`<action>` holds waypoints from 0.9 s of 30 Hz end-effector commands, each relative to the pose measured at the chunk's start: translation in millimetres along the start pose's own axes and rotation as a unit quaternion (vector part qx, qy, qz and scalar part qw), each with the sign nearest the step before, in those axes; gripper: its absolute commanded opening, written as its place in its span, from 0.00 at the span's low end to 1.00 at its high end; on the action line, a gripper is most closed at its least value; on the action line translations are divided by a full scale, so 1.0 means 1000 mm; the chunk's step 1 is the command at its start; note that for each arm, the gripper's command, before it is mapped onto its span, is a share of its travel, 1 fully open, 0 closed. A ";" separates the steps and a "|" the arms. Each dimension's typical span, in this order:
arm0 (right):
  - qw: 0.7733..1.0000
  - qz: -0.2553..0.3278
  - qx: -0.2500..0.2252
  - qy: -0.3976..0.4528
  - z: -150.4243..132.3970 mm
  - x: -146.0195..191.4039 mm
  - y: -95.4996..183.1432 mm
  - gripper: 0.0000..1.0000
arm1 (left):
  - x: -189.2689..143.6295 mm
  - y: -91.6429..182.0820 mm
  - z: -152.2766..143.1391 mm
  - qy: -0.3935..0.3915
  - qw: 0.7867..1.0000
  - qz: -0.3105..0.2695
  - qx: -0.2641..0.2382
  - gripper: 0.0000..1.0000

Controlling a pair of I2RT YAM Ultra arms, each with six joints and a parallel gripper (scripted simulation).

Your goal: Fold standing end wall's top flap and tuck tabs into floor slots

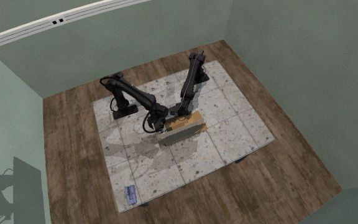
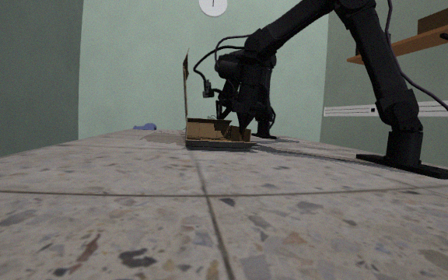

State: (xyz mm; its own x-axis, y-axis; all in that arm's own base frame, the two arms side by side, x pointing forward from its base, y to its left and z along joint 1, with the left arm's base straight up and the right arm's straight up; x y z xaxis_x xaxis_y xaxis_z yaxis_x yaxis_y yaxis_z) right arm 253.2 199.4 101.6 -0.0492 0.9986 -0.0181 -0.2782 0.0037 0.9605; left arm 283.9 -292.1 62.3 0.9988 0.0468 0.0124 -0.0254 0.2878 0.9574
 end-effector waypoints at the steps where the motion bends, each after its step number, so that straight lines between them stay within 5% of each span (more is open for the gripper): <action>1: 1.000 -0.003 -0.004 0.005 0.002 -0.001 -0.011 0.78 | 0.001 0.004 0.004 -0.003 1.000 0.005 -0.007 0.00; 27: 1.000 -0.003 -0.004 0.005 0.002 -0.001 -0.044 0.78 | 0.001 0.004 0.004 -0.003 1.000 0.005 -0.007 0.00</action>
State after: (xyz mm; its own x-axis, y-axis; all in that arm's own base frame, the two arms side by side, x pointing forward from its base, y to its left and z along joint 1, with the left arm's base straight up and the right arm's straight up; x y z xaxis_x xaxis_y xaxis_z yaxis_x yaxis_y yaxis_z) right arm 264.0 202.4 72.6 -0.0556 0.9984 -0.0104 -0.2913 -0.0062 0.9566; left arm 283.9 -292.1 62.3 0.9988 0.0468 0.0124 -0.0254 0.2878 0.9574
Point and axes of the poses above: on each arm, the point where the finger pads meet when closed, its own y axis back along the fingers, its own x axis across the jaws, z = x × y, the point moved 2 cm from there along y, back along the fingers, and after that the axes turned 3 degrees about y, right-handed, at the moved point
